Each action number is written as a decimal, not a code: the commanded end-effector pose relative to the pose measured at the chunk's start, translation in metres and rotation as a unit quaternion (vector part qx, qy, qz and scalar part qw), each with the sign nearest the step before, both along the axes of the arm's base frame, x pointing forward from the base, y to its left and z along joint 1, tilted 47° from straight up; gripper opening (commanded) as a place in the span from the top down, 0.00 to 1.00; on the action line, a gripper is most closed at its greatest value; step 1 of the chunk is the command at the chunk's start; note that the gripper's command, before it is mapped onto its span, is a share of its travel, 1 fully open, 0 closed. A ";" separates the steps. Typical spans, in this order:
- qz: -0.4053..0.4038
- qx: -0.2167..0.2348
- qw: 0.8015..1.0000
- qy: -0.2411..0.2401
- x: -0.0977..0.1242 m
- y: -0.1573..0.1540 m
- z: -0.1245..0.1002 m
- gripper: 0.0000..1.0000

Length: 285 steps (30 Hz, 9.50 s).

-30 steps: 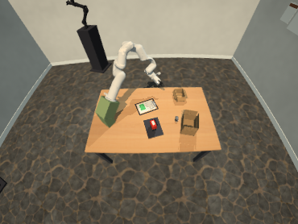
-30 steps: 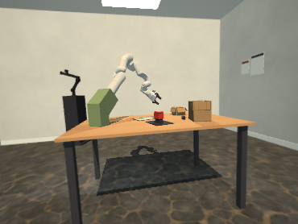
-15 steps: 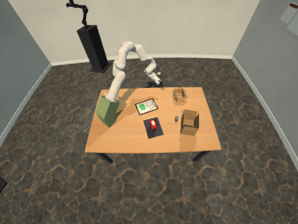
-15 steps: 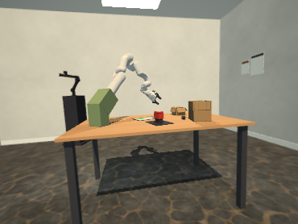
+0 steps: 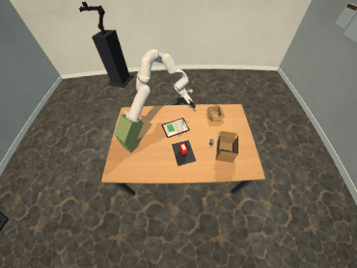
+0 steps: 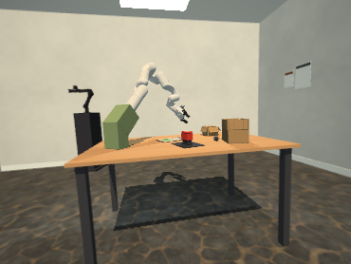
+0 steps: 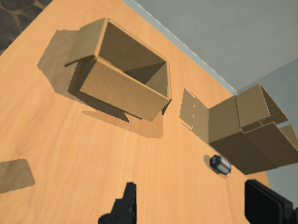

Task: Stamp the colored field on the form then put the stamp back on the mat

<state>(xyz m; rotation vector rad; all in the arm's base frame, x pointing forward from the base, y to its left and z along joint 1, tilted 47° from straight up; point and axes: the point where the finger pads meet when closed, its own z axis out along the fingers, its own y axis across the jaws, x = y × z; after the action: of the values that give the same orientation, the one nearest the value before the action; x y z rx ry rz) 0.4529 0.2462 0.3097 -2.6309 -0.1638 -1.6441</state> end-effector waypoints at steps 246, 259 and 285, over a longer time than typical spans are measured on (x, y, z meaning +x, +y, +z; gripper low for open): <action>-0.216 0.563 0.645 0.469 -0.084 -0.075 -0.047 0.00; -0.215 0.563 0.645 0.469 -0.078 -0.087 -0.059 0.04; -0.215 0.563 0.645 0.469 0.010 -0.267 -0.245 0.04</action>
<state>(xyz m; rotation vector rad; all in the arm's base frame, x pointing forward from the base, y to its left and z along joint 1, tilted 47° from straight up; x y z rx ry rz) 0.4486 0.0007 0.0851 -2.0142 1.1607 0.0470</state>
